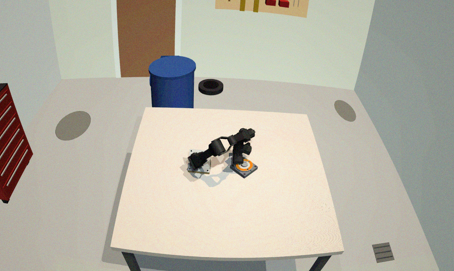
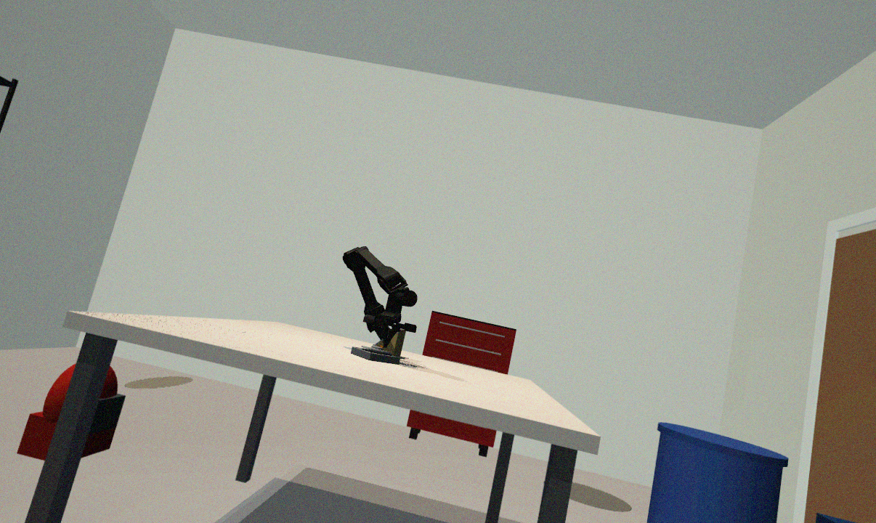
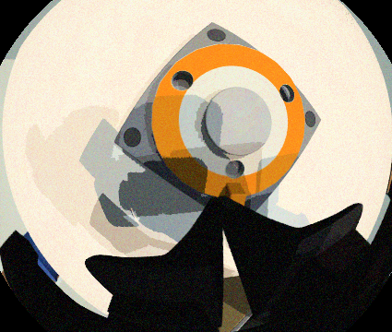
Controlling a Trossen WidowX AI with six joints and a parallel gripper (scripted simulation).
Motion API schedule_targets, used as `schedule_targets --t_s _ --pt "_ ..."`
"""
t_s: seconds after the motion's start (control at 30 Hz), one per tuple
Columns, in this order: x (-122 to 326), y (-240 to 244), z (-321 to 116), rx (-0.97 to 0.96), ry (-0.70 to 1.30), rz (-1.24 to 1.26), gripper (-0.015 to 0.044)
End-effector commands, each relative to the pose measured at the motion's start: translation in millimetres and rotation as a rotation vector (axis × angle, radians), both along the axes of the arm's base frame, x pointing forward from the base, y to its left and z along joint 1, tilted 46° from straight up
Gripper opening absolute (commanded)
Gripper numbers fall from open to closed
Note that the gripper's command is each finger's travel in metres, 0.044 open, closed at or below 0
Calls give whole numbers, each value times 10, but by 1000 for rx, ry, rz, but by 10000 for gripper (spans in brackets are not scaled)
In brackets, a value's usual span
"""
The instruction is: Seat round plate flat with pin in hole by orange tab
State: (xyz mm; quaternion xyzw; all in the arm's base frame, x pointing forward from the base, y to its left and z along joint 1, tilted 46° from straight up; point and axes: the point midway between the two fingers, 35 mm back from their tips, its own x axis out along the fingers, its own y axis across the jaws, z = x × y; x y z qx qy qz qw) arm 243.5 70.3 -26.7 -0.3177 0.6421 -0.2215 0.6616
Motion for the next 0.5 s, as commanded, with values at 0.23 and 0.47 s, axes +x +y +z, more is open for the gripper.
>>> schedule_targets --t_s 0.23,0.47 --pt "-26 -96 52 -13 7 -3 0" --pt "-24 -124 79 -13 8 -3 0"
